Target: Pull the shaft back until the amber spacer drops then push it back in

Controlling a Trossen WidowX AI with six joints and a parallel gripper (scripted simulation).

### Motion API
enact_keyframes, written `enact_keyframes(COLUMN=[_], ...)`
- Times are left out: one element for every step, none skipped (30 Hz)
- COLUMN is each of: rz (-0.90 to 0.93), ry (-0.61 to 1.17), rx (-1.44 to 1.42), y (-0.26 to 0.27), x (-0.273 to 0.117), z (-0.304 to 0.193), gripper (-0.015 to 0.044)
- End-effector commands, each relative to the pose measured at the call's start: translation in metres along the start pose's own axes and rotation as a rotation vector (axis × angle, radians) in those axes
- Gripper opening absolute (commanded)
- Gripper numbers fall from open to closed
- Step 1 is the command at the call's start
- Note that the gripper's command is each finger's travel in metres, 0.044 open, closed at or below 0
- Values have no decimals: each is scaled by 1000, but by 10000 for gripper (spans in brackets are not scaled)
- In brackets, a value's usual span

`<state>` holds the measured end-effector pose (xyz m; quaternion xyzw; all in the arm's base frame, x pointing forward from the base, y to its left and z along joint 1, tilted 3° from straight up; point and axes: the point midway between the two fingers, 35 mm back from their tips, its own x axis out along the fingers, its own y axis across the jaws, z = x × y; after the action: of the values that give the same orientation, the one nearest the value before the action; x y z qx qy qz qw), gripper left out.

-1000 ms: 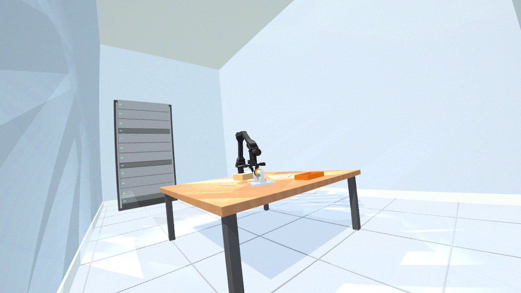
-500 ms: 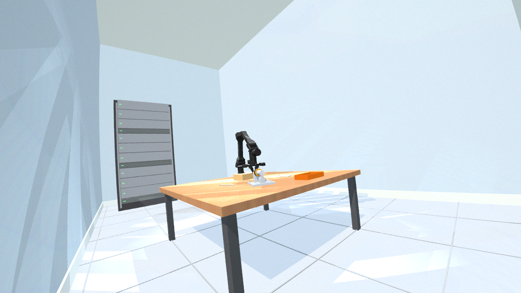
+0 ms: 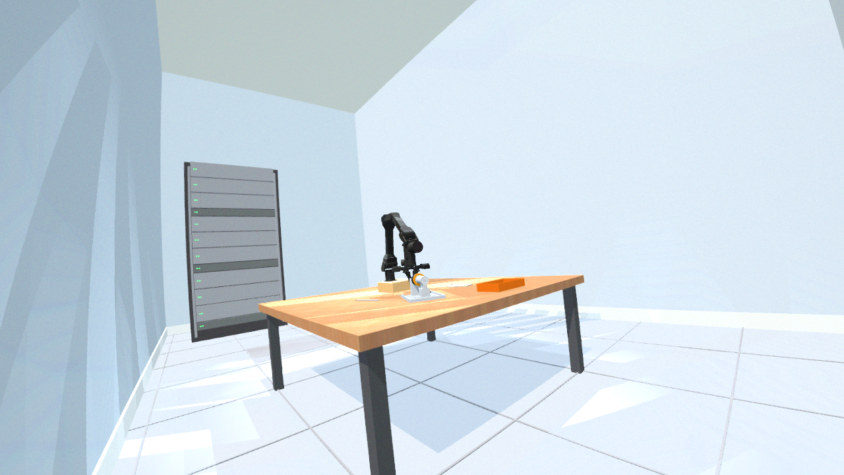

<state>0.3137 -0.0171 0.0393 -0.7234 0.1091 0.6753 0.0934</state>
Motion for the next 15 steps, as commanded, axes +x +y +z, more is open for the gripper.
enact_keyframes(rz=[-2,-2,-2,-2,-2,-2,-2,-2,-2,-2,-2,-2,-2,-2,-2], ry=[-2,-2,-2,-2,-2,-2,-2,-2,-2,-2,-2,-2,-2,-2,-2], rx=[3,3,3,3,3,3,3,3,3,3,3,3,3,3,3], y=[0,0,0,0,0,0,0,0,0,0,0,0,0,0,0], x=[-1,-1,-1,-1,-1,-1,-1,-1,-1,-1,-1,-1,-1,-1,-1], z=[2,2,2,2,2,2,2,3,3,3,3,3,3,3,3], gripper=[0,0,0,0,0,0,0,0,0,0,0,0,0,0,0])
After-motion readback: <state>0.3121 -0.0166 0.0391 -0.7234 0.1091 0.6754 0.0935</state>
